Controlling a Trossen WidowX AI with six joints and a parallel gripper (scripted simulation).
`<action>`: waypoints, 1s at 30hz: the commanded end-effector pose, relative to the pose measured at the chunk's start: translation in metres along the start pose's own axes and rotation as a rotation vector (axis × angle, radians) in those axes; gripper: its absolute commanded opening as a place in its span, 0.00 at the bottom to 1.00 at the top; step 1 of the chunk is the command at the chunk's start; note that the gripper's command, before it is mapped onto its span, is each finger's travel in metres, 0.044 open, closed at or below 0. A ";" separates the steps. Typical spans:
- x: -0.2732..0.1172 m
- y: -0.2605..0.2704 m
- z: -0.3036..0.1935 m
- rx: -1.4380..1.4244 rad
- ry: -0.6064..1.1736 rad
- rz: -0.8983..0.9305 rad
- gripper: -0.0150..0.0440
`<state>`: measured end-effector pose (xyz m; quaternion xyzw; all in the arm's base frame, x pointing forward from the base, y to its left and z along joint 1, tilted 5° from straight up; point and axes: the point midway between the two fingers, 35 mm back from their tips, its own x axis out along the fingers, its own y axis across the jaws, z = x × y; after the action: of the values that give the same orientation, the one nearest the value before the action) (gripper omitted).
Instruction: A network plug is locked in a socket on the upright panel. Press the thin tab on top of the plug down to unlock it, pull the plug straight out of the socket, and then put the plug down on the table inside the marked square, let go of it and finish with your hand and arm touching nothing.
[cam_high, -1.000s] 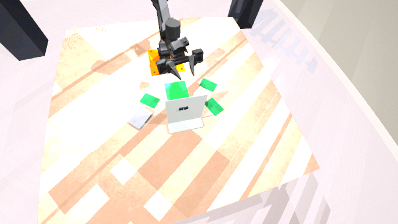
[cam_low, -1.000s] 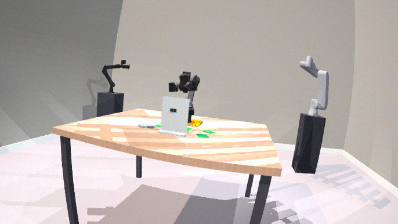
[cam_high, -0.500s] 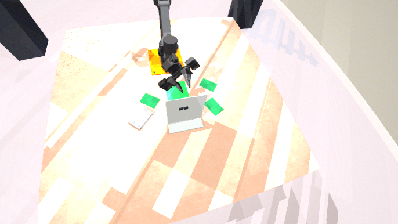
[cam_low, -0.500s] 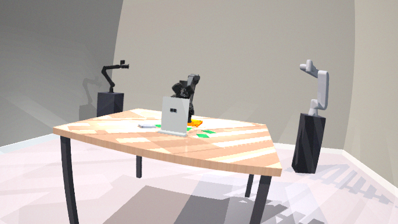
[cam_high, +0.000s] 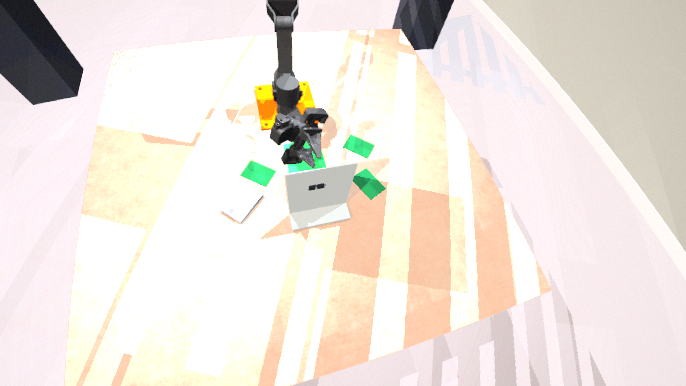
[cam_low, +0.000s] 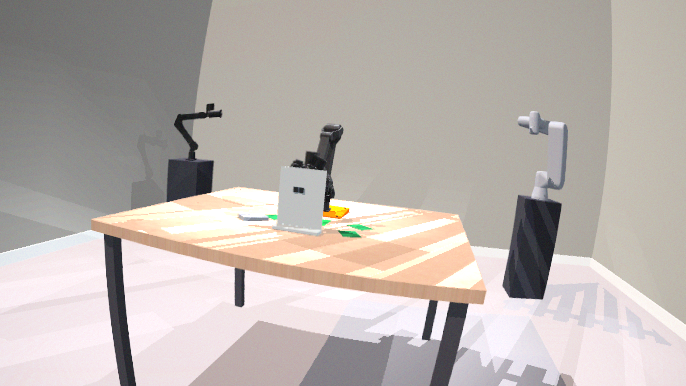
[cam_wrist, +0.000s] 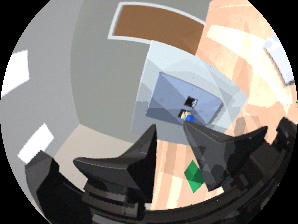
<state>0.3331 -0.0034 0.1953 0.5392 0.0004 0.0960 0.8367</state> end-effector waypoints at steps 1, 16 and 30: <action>-0.008 -0.013 -0.007 0.136 0.019 -0.002 0.52; -0.028 -0.029 -0.019 0.424 0.047 0.005 0.52; -0.009 -0.030 -0.014 0.423 0.047 0.006 0.52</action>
<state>0.3227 -0.0035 0.1625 0.6983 0.0375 0.1120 0.7060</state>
